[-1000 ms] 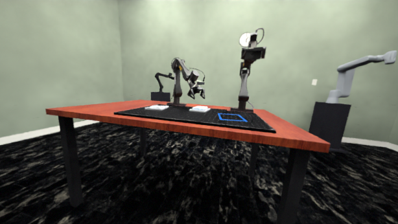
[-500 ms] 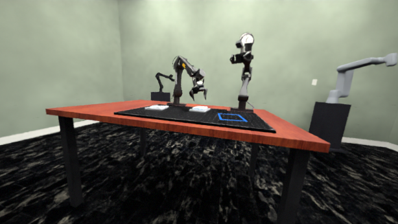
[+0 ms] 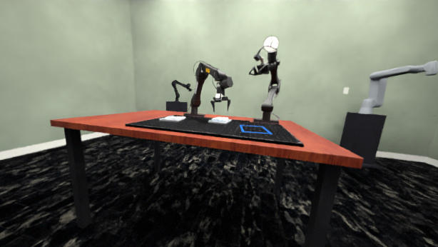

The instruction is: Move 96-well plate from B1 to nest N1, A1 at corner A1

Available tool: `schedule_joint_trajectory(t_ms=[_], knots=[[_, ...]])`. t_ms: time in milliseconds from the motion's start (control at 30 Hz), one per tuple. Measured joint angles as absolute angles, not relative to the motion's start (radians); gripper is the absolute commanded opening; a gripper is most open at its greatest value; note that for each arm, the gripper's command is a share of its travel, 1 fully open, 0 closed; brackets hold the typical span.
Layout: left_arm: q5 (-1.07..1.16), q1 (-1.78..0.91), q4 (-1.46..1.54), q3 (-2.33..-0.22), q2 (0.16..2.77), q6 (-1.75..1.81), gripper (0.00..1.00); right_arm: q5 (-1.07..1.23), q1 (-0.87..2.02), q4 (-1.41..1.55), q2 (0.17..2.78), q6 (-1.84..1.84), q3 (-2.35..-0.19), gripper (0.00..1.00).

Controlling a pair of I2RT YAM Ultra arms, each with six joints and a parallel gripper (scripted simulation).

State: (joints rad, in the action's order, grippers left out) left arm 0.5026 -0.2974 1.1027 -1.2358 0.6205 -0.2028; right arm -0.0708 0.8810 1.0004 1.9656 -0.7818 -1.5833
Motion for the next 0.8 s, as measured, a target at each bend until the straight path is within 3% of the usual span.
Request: schedule_joint_trajectory(t_ms=[400,800], knots=[[0.526,-0.334,1.198,-1.250,0.589,-0.215,1.00,-0.011,0.846,1.259,2.170,-0.928,-1.876,1.00],[0.525,-0.337,1.200,-1.250,0.589,-0.215,1.00,-0.006,0.841,1.306,2.200,-0.942,-1.925,1.00]])
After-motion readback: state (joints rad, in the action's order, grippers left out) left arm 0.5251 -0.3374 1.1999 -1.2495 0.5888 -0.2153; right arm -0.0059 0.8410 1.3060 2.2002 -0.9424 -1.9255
